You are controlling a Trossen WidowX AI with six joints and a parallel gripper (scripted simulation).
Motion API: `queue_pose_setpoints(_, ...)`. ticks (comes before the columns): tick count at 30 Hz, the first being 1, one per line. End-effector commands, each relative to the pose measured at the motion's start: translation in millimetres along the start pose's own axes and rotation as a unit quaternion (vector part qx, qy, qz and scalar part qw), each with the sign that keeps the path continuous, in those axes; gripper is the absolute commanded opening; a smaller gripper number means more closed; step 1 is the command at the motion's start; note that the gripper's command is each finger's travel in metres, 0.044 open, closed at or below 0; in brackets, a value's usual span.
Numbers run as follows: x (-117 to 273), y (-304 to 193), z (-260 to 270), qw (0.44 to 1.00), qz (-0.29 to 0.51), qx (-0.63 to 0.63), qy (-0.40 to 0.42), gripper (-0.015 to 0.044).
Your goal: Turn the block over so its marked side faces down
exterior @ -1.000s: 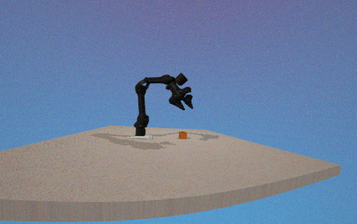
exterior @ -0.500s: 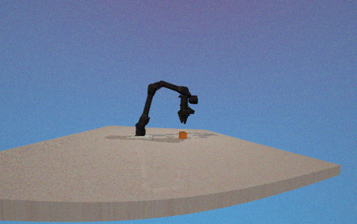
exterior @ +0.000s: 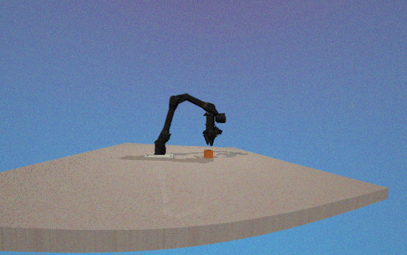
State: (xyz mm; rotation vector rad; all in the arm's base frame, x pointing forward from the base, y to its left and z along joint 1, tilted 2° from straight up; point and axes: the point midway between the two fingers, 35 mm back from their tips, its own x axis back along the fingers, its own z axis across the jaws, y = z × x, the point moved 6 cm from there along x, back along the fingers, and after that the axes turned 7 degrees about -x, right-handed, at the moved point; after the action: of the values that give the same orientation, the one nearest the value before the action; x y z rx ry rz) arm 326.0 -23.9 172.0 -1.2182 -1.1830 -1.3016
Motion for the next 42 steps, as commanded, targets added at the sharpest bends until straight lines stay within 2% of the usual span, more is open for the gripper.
queue_pose_setpoints(1,-17,-2,0,1.0,0.013,0.0,0.0,0.044)
queue_pose_setpoints(34,-54,-3,0,1.0,0.013,0.0,0.0,0.044)
queue_pose_setpoints(42,-54,-3,0,1.0,0.013,0.0,0.0,0.023)
